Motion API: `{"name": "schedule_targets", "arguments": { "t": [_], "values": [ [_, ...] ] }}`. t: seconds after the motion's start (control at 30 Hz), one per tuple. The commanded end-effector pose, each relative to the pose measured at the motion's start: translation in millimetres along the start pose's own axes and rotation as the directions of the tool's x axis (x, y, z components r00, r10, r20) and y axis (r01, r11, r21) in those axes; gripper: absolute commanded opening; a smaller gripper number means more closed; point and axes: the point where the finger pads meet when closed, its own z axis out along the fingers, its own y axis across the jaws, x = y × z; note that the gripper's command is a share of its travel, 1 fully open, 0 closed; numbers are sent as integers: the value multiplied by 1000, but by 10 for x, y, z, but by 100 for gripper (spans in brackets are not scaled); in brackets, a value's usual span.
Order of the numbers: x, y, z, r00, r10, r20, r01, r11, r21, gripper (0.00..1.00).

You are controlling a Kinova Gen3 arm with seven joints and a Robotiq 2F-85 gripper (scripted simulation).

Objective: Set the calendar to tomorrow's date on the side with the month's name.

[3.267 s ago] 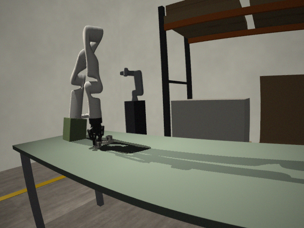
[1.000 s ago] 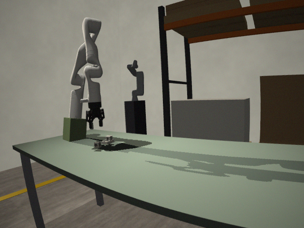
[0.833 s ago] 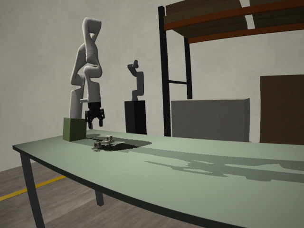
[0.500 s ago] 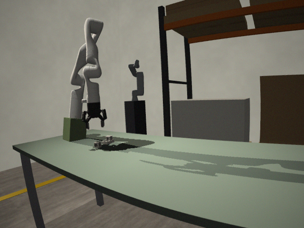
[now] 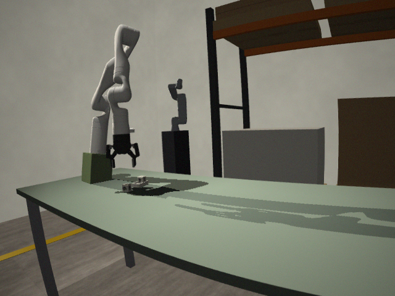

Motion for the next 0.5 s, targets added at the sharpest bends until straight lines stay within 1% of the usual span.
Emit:
{"name": "schedule_targets", "arguments": {
  "t": [0.0,0.13,0.2,0.33,0.47],
  "values": [
    [50,22,25,991,135,-6,-135,991,4,100],
    [31,32,26,964,267,0,-267,964,0,100],
    [31,32,26,964,267,0,-267,964,0,100],
    [19,38,25,943,333,3,-333,943,-3,100],
    [16,40,24,937,349,4,-349,937,-4,100]
  ]
}}
